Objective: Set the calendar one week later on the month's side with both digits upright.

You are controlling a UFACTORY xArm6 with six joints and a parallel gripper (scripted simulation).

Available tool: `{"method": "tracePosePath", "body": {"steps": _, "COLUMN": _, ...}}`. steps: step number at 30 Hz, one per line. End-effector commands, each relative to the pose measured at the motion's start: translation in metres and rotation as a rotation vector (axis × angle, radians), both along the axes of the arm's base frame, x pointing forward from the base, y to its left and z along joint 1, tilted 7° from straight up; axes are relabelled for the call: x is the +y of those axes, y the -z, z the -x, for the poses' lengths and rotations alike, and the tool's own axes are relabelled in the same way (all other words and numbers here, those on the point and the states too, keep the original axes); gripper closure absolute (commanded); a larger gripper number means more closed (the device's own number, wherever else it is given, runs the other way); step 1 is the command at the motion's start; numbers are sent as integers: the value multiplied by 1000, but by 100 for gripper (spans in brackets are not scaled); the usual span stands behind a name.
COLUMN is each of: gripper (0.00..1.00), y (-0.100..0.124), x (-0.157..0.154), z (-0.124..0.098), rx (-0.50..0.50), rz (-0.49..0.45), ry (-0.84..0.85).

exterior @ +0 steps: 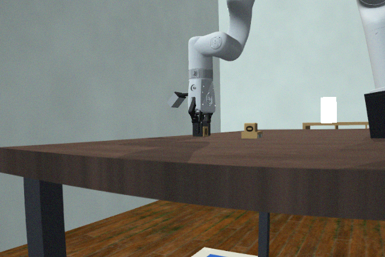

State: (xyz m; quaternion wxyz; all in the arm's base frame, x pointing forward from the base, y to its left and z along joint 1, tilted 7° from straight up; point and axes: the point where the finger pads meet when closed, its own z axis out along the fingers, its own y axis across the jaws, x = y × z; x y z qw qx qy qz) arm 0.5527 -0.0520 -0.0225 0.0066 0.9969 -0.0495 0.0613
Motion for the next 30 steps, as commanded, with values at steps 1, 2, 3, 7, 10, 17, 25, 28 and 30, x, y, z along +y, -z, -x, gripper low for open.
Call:
{"method": "tracePosePath", "body": {"steps": 1, "gripper": 53, "y": -2, "x": 0, "z": -2, "rx": -4, "rz": 0, "ry": 0}}
{"method": "tracePosePath", "body": {"steps": 2, "gripper": 53, "y": -2, "x": 0, "z": -2, "rx": -4, "rz": 0, "ry": 0}}
{"method": "tracePosePath", "body": {"steps": 3, "gripper": 53, "y": -2, "x": 0, "z": -2, "rx": -4, "rz": 0, "ry": 0}}
{"method": "tracePosePath", "body": {"steps": 7, "gripper": 53, "y": -2, "x": 0, "z": -2, "rx": -4, "rz": 0, "ry": 0}}
{"method": "tracePosePath", "body": {"steps": 10, "gripper": 53, "y": -2, "x": 0, "z": -2, "rx": -4, "rz": 0, "ry": 0}}
{"method": "tracePosePath", "body": {"steps": 17, "gripper": 53, "y": -2, "x": 0, "z": -2, "rx": -4, "rz": 0, "ry": 0}}
{"method": "tracePosePath", "body": {"steps": 25, "gripper": 53, "y": -2, "x": 0, "z": -2, "rx": -4, "rz": 0, "ry": 0}}
{"method": "tracePosePath", "body": {"steps": 28, "gripper": 53, "y": -2, "x": 0, "z": -2, "rx": -4, "rz": 0, "ry": 0}}
{"method": "tracePosePath", "body": {"steps": 30, "gripper": 73, "y": -2, "x": 0, "z": -2, "rx": -4, "rz": 0, "ry": 0}}
